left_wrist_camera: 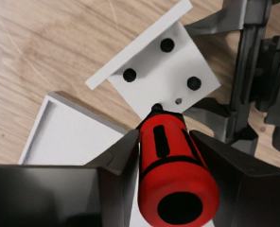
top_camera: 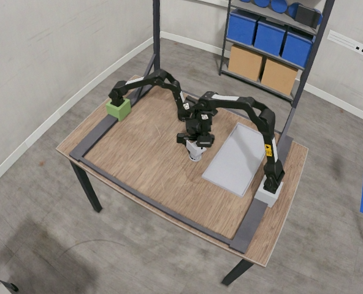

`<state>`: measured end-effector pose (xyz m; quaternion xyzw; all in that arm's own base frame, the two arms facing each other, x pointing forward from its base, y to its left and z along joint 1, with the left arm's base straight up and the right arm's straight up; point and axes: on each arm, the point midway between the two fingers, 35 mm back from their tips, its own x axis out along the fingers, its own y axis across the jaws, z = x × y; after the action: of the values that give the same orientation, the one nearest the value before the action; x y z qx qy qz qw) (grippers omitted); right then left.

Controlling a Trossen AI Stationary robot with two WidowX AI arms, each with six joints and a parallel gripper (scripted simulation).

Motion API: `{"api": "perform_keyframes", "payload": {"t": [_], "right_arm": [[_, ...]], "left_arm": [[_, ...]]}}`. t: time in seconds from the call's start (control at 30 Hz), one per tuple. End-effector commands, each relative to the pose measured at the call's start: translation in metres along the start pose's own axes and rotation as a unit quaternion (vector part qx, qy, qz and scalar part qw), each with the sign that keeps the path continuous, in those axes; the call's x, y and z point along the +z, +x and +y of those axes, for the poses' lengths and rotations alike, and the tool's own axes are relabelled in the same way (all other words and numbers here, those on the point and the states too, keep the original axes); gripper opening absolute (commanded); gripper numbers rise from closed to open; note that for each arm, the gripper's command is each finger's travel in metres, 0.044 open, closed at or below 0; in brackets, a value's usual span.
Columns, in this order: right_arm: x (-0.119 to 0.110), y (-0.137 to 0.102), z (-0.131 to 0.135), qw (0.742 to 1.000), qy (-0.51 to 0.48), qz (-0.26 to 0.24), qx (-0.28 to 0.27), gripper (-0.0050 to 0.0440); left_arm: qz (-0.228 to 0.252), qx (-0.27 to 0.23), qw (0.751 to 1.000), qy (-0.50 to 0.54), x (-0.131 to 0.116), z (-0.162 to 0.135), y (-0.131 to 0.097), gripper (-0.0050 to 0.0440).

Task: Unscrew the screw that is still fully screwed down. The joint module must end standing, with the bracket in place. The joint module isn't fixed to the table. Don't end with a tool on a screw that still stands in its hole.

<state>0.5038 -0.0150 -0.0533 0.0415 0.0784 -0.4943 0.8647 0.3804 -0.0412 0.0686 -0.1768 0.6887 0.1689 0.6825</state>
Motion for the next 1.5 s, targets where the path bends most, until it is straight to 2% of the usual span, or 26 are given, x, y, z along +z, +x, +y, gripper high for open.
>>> {"api": "perform_keyframes", "payload": {"t": [0.0,0.63,0.87,1.47], "right_arm": [[0.015,0.002,0.005,1.000,0.017,-0.006,0.000,0.0245],[0.015,0.002,0.005,1.000,0.017,-0.006,0.000,0.0245],[0.015,0.002,0.005,1.000,0.017,-0.006,0.000,0.0245],[0.015,0.002,0.005,1.000,0.017,-0.006,0.000,0.0245]], "left_arm": [[-0.017,-0.010,1.000,0.000,0.005,-0.002,-0.012,0.0130],[-0.018,-0.011,1.000,0.000,0.005,-0.003,-0.012,0.0130],[-0.031,-0.017,0.999,-0.001,0.007,-0.005,-0.022,0.0130],[-0.030,-0.017,0.999,-0.001,0.006,-0.005,-0.023,0.0130]]}}
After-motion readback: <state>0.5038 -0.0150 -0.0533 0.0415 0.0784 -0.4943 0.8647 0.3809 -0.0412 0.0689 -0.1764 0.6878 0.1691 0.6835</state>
